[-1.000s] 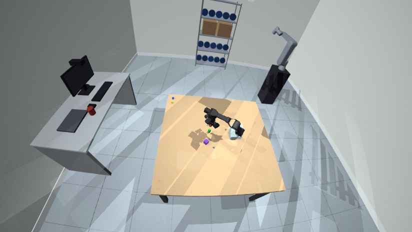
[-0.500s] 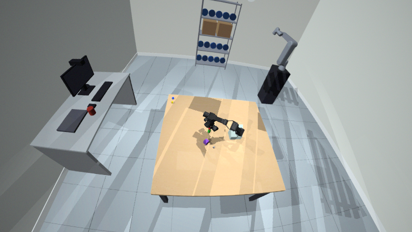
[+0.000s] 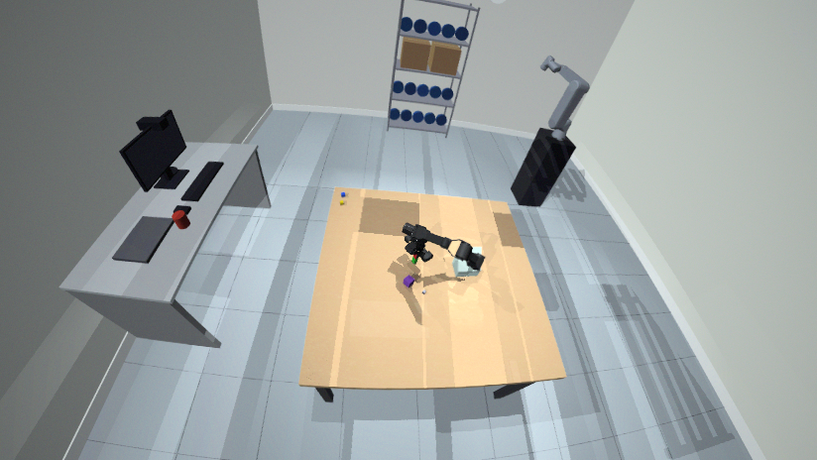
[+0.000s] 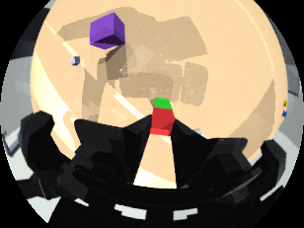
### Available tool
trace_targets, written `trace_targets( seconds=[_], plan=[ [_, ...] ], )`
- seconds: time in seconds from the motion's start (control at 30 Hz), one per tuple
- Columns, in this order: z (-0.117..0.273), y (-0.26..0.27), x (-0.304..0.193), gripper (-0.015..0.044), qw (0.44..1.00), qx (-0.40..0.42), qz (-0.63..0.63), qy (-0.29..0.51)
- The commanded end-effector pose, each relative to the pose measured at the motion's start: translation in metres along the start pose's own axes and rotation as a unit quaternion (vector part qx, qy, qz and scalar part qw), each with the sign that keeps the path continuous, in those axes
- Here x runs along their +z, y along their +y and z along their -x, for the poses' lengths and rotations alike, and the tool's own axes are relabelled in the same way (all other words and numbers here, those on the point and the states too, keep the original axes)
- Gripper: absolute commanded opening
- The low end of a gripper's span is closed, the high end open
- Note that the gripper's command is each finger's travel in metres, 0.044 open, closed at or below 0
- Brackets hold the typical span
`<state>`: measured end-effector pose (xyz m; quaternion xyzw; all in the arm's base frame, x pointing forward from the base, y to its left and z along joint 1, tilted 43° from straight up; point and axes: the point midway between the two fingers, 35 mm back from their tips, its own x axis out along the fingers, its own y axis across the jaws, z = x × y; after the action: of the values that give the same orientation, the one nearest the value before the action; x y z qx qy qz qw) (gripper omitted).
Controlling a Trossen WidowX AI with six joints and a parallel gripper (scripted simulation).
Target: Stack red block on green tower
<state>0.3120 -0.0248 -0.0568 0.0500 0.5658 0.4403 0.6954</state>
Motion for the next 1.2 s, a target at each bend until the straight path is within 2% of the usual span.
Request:
trace_targets(
  seconds=[0.0,0.33,0.9,1.17],
  plan=[
    [-0.0008,0.0002,0.0004,0.0000,1.000,0.001,-0.002,-0.002],
    [0.0017,0.0000,0.0004,0.0000,1.000,0.001,-0.002,-0.002],
    [-0.0005,0.0000,-0.0001,0.0440,1.000,0.000,0.000,0.000],
    [-0.0005,0.0000,-0.0001,0.0440,1.000,0.000,0.000,0.000]
  ],
)
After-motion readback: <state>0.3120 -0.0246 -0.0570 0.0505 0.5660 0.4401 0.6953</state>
